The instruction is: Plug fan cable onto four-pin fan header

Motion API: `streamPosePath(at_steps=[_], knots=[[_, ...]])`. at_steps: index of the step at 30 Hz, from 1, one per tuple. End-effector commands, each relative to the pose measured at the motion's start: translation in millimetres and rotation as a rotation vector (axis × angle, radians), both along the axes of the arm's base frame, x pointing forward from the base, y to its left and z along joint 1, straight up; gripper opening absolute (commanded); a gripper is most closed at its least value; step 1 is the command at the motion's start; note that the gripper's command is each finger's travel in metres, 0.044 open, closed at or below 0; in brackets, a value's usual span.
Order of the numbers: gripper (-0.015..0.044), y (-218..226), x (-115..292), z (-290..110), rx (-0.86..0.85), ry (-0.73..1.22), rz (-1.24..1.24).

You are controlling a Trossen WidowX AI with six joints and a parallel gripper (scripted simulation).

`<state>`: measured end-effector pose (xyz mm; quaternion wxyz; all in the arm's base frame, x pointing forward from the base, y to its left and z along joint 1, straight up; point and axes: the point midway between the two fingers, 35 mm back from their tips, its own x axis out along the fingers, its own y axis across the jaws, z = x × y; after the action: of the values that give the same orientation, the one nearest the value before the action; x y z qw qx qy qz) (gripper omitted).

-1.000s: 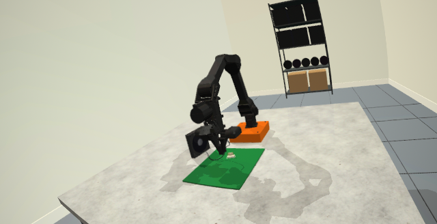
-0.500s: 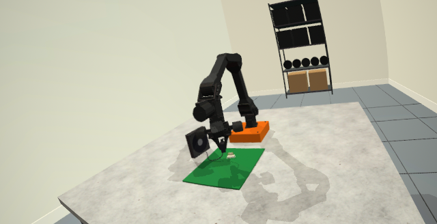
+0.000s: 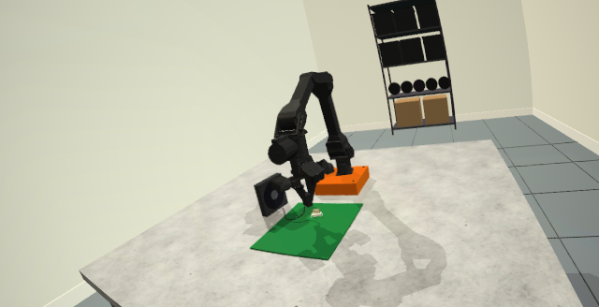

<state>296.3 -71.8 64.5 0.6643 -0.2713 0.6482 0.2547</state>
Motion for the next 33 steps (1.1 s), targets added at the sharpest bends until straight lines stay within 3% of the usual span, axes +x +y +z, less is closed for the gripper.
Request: streamPosePath(at_steps=[1, 21, 33], knots=[[0.0000, 1.4, -6.0, -1.7, -0.001, 0.003, 0.150], [0.0000, 6.2, -30.5, -5.9, -0.021, 0.013, 0.848], [0.0000, 10.6, -33.1, -5.6, -0.022, 0.014, 0.908]])
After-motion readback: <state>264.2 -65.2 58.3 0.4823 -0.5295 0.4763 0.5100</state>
